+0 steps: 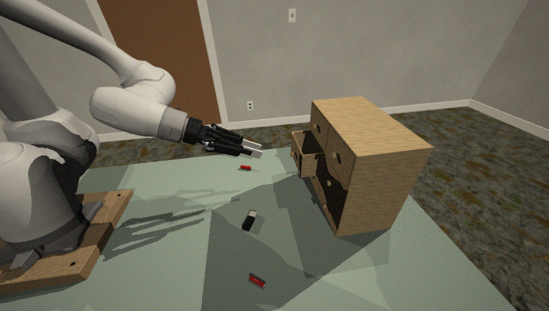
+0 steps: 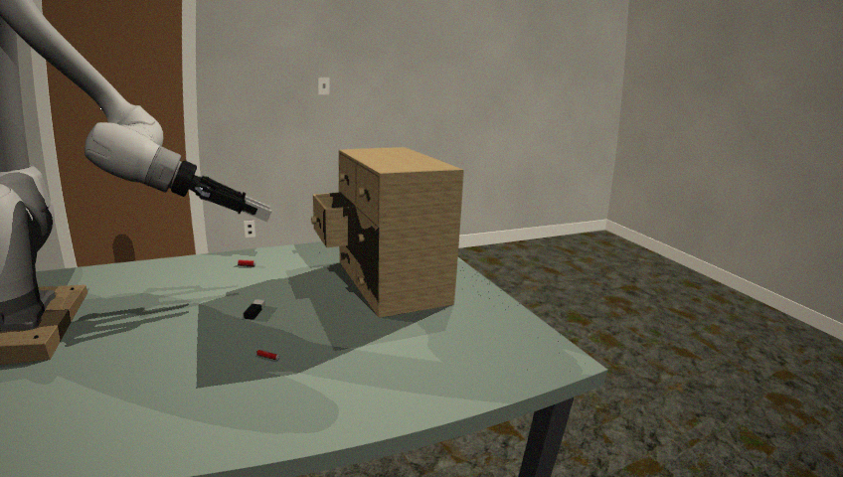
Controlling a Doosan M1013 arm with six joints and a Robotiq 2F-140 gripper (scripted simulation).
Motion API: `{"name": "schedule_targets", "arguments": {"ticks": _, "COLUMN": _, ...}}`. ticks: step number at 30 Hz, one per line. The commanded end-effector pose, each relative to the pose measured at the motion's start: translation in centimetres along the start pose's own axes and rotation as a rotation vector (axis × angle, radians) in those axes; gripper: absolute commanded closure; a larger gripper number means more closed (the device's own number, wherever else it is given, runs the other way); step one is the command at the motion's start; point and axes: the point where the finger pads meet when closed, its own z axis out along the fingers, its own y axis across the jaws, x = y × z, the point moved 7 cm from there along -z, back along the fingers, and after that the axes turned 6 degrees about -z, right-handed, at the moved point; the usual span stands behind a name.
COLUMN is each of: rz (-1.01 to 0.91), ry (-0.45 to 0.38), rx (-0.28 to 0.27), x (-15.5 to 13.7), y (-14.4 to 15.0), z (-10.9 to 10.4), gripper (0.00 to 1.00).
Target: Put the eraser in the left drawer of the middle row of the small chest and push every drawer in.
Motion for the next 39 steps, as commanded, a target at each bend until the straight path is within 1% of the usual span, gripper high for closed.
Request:
{"name": "schedule_targets", "arguments": {"ticks": 1, "rz": 0.0, "ry": -0.021, "rx": 0.0, "x": 0.2, "y": 0.0, "z": -0.2, "gripper": 0.8}}
{"name": "schedule_targets", "arguments": {"ticks": 10, "rz": 0.0, "ry": -0.155, "rx": 0.014, "x": 1.6, "y": 0.2, "z": -1.6, "gripper": 0.8}}
{"name": "schedule_targets", "arguments": {"ticks": 15, "rz": -0.001, "ry": -0.193, "rx": 0.014, "x": 1.9, "y": 0.3, "z": -2.0, "gripper": 0.8}}
{"name": "schedule_targets", "arguments": {"ticks": 19, "rz": 0.0, "ry": -0.206, "rx": 0.02, "x": 2.1, "y": 0.2, "z": -2.1, "gripper": 0.8}}
{"name": "schedule_targets", "arguments": {"ticks": 29, "rz": -0.002, "ry": -0.235, "rx": 0.009, "x": 2.2, "y": 0.6, "z": -2.4, "gripper": 0.8}}
{"name": "schedule_targets", "arguments": {"ticks": 39, "rz": -0.001, "ry": -0.252, "rx": 0.02, "x": 2.5, "y": 0.4, "z": -2.5, "gripper": 0.8}}
